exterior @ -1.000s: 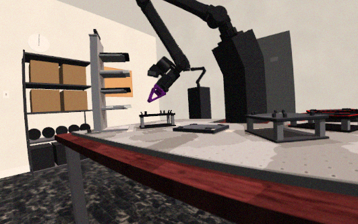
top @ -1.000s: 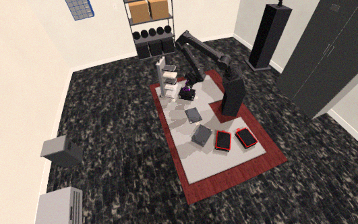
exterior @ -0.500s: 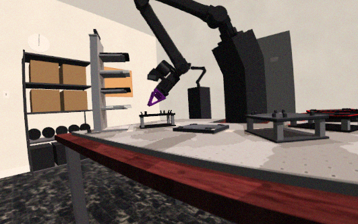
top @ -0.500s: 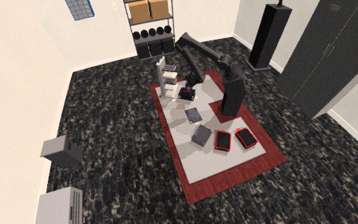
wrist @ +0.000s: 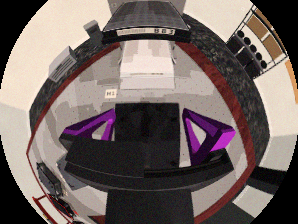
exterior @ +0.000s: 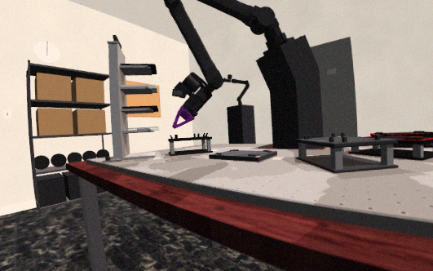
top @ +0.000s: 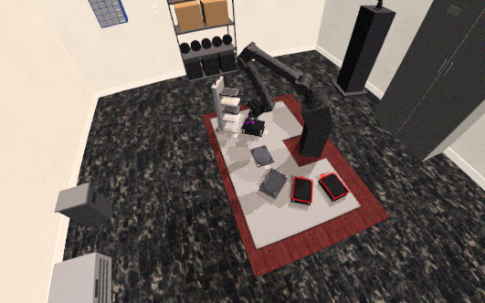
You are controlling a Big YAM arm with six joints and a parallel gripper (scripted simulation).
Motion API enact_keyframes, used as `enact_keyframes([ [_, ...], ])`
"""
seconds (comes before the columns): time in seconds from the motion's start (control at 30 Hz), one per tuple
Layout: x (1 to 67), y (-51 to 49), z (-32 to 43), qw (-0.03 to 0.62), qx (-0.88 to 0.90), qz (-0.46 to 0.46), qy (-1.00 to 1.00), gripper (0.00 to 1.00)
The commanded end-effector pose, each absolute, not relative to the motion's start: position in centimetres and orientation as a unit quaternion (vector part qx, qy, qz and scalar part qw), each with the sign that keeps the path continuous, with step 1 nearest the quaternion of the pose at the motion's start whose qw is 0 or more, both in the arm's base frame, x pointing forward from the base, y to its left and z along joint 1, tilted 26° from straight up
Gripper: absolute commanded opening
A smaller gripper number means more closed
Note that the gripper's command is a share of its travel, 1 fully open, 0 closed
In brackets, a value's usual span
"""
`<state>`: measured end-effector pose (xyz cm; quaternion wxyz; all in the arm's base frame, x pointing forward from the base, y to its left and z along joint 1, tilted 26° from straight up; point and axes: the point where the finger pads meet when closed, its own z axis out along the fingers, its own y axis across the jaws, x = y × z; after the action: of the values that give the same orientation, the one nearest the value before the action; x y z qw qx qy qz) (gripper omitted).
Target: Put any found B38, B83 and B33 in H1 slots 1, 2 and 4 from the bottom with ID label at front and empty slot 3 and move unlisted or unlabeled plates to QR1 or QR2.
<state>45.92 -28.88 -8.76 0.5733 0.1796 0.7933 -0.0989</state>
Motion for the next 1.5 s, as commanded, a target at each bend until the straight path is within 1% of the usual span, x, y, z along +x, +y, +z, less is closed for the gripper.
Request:
enact_keyframes([
  [0.0, 47.23, -28.63, -7.75, 0.580, 0.175, -0.095, 0.790, 1.00],
  [0.03, 46.34, -28.80, -8.22, 0.577, 0.178, -0.099, 0.791, 1.00],
  [1.47, 46.34, -28.80, -8.22, 0.577, 0.178, -0.099, 0.791, 1.00],
])
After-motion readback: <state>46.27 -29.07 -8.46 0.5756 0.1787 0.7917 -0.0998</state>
